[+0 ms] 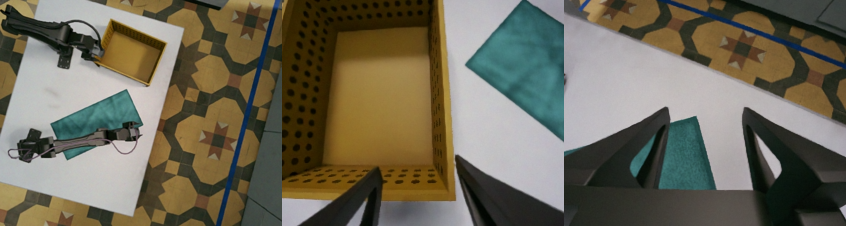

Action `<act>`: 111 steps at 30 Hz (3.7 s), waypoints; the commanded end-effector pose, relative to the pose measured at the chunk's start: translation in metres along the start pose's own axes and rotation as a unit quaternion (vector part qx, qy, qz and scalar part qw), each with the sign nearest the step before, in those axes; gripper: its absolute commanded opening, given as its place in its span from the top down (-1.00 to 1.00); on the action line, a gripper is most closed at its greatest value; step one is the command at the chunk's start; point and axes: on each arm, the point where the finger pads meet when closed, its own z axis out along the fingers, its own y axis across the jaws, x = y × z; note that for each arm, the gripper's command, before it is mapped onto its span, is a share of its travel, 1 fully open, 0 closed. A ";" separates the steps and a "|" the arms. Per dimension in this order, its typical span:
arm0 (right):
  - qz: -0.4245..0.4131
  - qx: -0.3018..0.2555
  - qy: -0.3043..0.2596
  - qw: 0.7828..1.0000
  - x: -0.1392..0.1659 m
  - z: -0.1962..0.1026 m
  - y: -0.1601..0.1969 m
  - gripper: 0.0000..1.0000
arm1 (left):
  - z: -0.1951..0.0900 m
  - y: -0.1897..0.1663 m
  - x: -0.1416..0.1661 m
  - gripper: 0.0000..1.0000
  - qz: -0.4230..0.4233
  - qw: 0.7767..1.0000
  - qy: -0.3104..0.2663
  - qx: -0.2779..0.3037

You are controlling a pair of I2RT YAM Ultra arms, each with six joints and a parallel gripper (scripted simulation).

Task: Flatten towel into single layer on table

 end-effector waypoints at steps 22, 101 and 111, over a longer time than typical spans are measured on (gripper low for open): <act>-0.002 0.001 -0.004 1.000 -0.016 -0.012 -0.002 -0.28 | -0.009 0.001 -0.016 -0.28 0.001 1.000 -0.024 0.001; 0.343 0.329 0.140 0.869 0.208 -0.353 -0.167 -0.28 | -0.011 0.001 -0.015 -0.28 0.001 0.999 -0.032 0.001; 0.343 0.328 0.140 0.869 0.240 -0.413 -0.194 -0.28 | -0.011 0.001 -0.015 -0.28 0.001 0.999 -0.032 0.001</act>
